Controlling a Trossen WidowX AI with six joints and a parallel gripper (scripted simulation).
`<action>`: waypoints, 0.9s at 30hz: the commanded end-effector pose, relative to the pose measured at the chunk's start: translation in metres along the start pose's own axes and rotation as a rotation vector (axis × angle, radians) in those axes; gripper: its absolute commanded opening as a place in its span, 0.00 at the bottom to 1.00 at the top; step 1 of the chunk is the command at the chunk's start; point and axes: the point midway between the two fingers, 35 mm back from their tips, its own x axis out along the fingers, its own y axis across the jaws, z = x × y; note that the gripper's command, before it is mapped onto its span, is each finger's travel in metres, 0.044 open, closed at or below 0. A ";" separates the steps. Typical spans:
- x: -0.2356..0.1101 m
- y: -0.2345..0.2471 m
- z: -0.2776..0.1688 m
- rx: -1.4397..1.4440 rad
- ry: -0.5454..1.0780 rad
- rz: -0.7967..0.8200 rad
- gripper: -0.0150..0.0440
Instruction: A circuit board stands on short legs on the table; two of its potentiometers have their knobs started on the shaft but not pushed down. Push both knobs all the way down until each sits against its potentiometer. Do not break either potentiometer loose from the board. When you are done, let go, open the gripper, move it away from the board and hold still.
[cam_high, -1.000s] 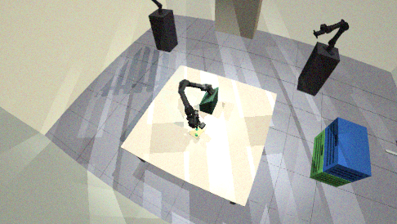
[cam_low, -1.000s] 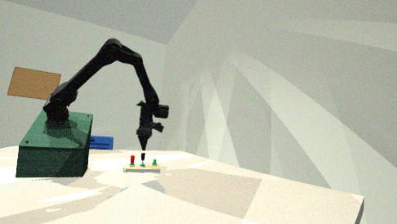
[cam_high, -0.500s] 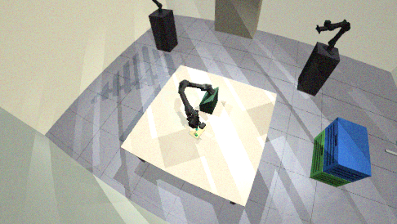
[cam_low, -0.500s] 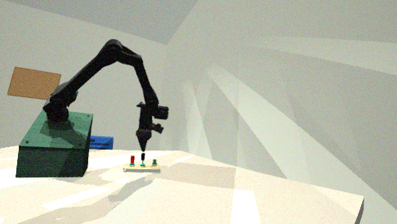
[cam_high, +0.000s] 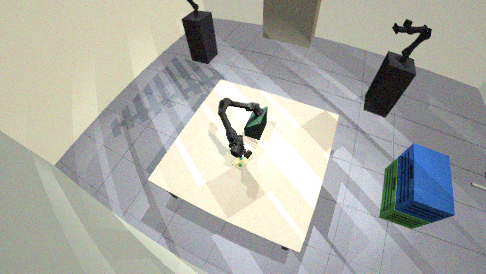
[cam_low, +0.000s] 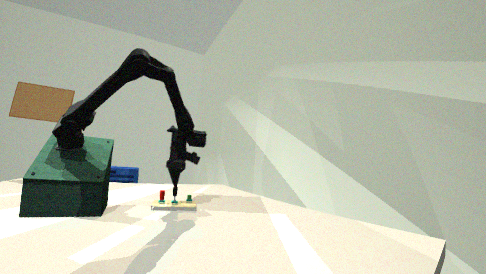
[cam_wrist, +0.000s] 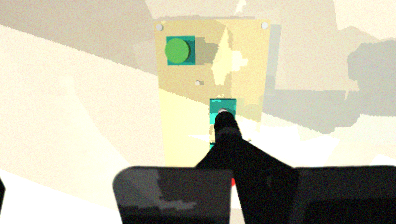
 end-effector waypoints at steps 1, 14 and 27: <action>0.002 0.000 0.000 -0.005 -0.001 -0.004 0.25; 0.001 0.000 0.000 -0.005 -0.001 -0.004 0.25; 0.006 0.000 0.000 -0.006 -0.001 -0.004 0.25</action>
